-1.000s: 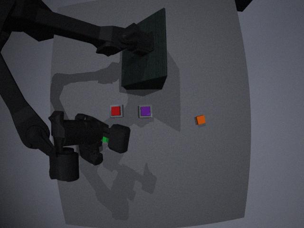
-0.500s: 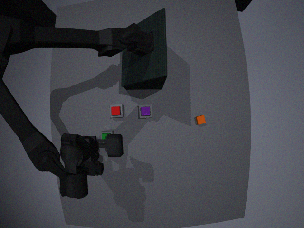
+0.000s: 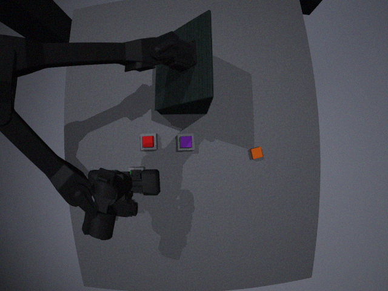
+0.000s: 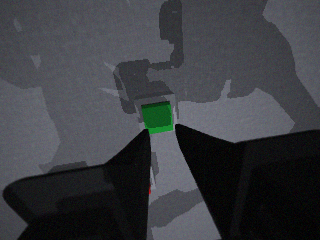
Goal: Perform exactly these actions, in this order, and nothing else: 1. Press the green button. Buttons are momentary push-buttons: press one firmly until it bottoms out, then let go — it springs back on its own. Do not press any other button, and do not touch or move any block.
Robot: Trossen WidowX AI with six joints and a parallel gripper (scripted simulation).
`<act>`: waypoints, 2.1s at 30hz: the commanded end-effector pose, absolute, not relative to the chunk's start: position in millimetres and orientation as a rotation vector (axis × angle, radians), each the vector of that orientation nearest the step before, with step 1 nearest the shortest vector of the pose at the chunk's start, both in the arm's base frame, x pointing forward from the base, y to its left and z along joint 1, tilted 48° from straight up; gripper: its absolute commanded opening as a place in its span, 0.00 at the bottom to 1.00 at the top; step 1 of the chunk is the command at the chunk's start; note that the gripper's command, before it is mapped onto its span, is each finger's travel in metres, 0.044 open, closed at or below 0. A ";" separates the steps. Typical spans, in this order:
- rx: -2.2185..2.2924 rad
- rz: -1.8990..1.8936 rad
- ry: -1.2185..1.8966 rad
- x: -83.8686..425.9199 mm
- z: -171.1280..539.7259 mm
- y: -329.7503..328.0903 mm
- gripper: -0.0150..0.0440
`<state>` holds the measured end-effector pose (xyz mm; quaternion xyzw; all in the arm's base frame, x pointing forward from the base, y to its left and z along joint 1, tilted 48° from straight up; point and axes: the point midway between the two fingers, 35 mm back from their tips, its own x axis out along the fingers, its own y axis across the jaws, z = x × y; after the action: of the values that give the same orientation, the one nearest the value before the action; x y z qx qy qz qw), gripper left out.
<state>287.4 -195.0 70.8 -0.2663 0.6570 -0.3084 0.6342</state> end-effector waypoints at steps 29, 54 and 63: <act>-0.611 -0.699 1.506 285.0 48.7 -217.8 0.29; -0.612 -0.705 1.501 286.5 54.5 -212.9 0.29; -0.606 -0.678 1.505 294.1 59.1 -184.7 0.42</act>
<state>288.0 -195.4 64.1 -0.2655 0.6586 -0.3021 0.6360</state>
